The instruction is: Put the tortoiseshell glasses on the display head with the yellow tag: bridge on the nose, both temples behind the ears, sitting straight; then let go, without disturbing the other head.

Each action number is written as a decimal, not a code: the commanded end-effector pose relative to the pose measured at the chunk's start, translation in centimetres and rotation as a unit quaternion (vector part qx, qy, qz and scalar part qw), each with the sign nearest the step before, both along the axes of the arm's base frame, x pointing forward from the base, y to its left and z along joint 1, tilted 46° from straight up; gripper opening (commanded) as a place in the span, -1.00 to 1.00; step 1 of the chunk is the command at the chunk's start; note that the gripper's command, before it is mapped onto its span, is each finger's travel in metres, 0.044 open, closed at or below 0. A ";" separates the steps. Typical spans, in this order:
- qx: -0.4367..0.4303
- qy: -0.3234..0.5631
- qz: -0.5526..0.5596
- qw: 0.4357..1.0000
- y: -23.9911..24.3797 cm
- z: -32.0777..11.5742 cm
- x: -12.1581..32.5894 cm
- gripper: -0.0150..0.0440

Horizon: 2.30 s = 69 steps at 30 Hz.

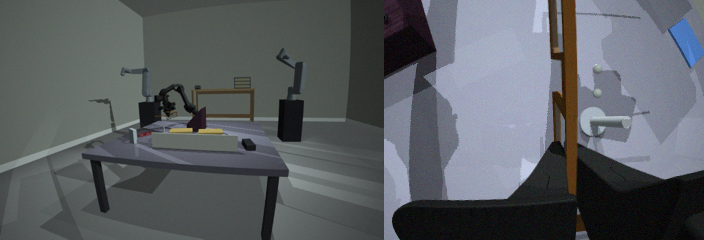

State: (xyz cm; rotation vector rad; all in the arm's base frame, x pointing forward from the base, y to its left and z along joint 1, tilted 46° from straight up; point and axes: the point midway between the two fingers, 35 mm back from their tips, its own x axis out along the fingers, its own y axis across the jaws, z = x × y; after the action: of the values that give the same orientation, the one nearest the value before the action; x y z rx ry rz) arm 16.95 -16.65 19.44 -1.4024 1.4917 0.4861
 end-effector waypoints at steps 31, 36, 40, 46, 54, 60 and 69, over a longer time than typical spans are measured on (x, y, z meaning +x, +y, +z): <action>-0.118 0.100 0.438 0.885 0.4 7.2 0.0 -0.49; -0.109 0.099 0.422 0.895 0.4 6.6 0.0 -0.49; -0.109 0.099 0.422 0.895 0.4 6.6 0.0 -0.49; -0.109 0.099 0.422 0.895 0.4 6.6 0.0 -0.49; -0.109 0.099 0.422 0.895 0.4 6.6 0.0 -0.49; -0.094 0.103 0.412 0.901 0.2 5.9 0.5 -0.49; -0.034 0.137 0.352 0.925 0.2 1.7 3.1 -0.49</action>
State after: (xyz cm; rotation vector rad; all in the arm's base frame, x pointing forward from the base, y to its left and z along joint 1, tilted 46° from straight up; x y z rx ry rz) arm 19.13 -16.63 23.01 -2.0572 1.1273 1.0853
